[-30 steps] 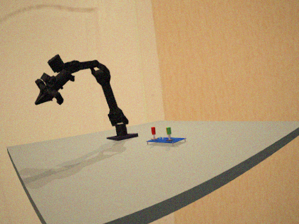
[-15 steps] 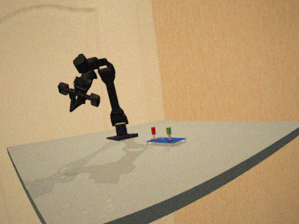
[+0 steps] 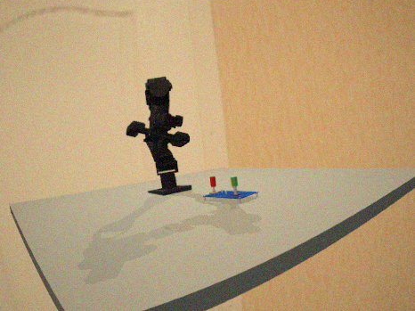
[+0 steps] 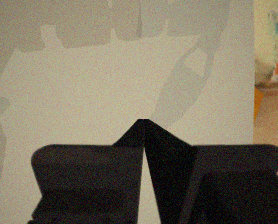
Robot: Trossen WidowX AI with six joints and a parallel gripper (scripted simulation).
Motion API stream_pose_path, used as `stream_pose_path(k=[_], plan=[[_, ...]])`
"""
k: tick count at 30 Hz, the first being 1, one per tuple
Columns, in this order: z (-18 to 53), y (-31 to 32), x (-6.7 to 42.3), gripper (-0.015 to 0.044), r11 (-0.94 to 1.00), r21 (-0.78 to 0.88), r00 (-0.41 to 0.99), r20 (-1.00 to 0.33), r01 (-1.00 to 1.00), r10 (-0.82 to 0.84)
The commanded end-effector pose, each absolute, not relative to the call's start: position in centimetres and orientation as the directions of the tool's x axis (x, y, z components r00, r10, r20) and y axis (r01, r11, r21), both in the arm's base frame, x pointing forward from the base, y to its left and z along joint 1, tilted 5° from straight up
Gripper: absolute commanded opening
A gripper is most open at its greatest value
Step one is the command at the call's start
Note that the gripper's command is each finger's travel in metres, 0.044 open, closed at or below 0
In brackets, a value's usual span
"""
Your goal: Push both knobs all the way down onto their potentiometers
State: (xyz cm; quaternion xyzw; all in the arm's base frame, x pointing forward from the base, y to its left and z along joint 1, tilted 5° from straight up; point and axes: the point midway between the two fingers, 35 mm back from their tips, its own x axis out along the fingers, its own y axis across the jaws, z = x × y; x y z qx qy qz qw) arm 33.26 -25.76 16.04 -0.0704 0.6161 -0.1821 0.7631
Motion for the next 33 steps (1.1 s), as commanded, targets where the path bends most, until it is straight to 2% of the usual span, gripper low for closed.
stream_pose_path(k=[1, 9, 18, 33], plan=[[14.9, -21.5, 34.0, 0.0000, 0.961, -0.271, 0.158, -0.948, 0.062, -0.277], [13.4, -13.3, 34.3, 0.0000, 0.974, -0.145, 0.090, -0.987, -0.174, -0.131], [12.5, -4.9, 32.5, 0.0000, 0.916, 0.008, -0.040, -0.999, -0.401, -0.009], [10.5, -4.3, 32.2, 0.0000, 0.909, 0.020, -0.051, -0.999, -0.416, -0.002]])
